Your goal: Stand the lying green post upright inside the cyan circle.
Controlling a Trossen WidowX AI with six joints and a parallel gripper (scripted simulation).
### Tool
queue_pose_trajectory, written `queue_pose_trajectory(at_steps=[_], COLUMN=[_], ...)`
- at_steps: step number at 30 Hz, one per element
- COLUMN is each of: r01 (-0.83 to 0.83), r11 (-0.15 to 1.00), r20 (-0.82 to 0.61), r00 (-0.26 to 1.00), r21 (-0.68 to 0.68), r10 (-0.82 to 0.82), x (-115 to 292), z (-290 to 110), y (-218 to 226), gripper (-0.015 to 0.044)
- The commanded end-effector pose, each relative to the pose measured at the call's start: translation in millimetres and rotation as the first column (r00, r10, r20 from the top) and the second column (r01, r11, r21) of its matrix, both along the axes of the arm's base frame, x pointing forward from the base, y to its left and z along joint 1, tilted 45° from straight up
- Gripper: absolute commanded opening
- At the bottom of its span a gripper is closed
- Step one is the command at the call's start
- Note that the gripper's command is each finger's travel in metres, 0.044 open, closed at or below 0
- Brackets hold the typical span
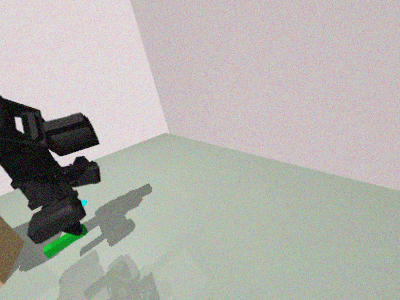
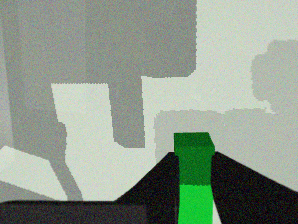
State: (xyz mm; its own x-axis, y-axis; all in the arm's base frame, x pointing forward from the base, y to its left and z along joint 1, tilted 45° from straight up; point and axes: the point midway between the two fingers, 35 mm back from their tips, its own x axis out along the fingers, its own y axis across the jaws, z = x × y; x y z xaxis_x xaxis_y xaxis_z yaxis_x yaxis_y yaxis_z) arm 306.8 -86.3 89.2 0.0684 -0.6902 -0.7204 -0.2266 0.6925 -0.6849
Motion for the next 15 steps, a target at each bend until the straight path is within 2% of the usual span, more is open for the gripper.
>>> queue_pose_trajectory(at_steps=[1,15], r01=[0.002,0.001], r11=[1.0,1.0], r20=[0.009,0.009], r00=[1.0,1.0], r21=[-0.003,-0.01], r10=[-0.002,-0.001], x=[-0.1,-8.0], z=[11.1,38.4], y=[7.8,31.5], gripper=[0.0023,0.0023])
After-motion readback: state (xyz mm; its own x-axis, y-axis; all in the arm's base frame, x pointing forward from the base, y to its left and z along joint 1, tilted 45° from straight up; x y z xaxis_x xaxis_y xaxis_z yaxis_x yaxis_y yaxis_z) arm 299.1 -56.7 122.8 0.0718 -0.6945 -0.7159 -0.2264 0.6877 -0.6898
